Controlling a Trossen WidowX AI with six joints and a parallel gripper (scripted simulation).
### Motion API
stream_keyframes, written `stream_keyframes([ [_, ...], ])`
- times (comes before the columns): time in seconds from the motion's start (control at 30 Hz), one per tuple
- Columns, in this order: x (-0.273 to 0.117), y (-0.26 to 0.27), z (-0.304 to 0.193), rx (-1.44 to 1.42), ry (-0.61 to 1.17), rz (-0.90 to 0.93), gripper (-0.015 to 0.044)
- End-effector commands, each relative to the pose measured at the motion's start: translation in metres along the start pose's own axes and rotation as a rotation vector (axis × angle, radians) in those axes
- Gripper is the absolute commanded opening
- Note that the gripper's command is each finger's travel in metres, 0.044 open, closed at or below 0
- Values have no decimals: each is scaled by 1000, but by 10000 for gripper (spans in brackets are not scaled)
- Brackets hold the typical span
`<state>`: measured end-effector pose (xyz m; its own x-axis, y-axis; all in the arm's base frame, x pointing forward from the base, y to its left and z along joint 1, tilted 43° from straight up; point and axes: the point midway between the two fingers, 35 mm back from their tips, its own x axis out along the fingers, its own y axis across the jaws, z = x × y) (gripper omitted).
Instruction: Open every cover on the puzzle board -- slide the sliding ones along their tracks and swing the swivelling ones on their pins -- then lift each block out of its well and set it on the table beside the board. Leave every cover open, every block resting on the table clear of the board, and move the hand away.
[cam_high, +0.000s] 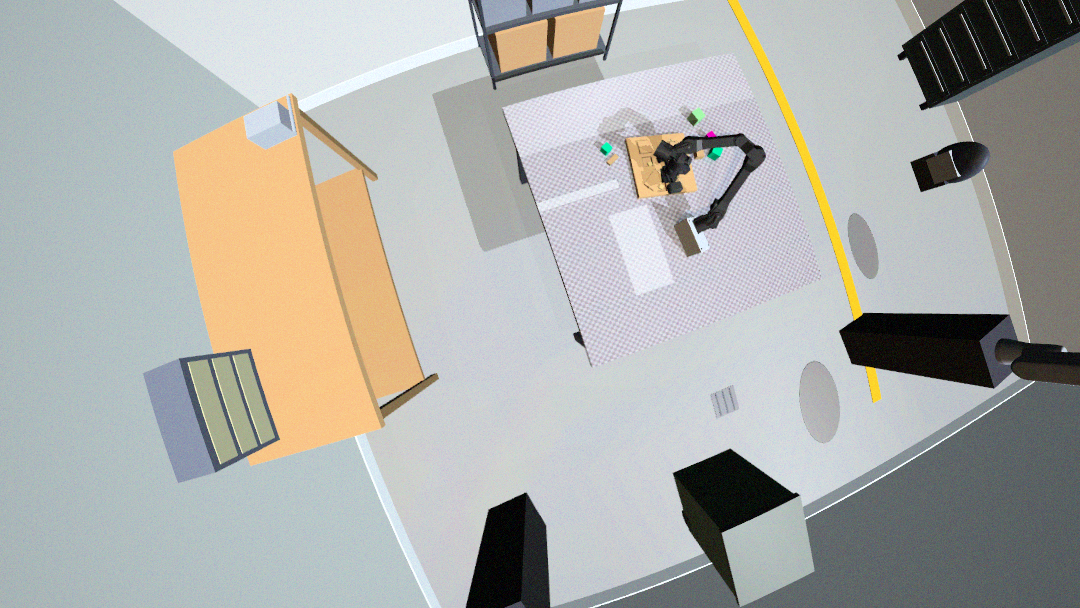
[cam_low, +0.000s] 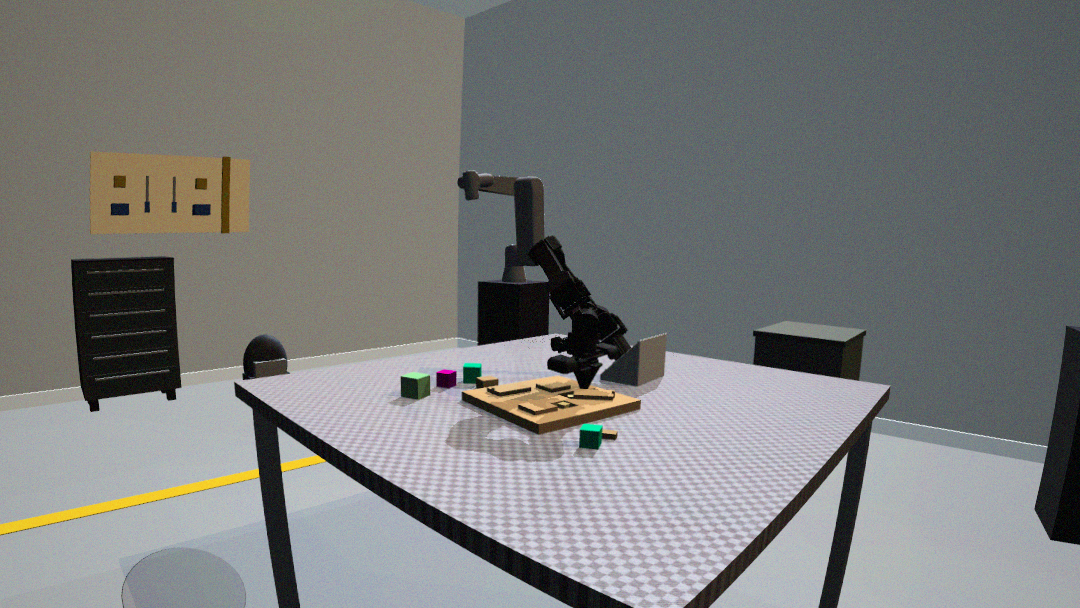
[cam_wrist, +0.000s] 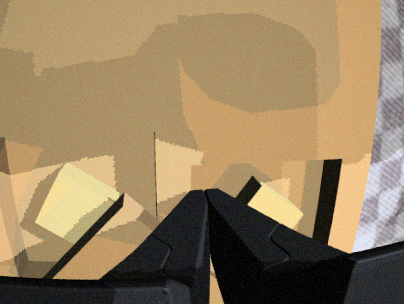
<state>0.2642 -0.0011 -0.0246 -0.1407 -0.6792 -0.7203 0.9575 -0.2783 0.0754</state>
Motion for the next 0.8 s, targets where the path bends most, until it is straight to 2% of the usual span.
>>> stream_keyframes([
  [0.0, -7, 20, -10, 42, 33, 51, 0],
  [0.77, -12, 38, -20, 67, 50, 82, 0],
])
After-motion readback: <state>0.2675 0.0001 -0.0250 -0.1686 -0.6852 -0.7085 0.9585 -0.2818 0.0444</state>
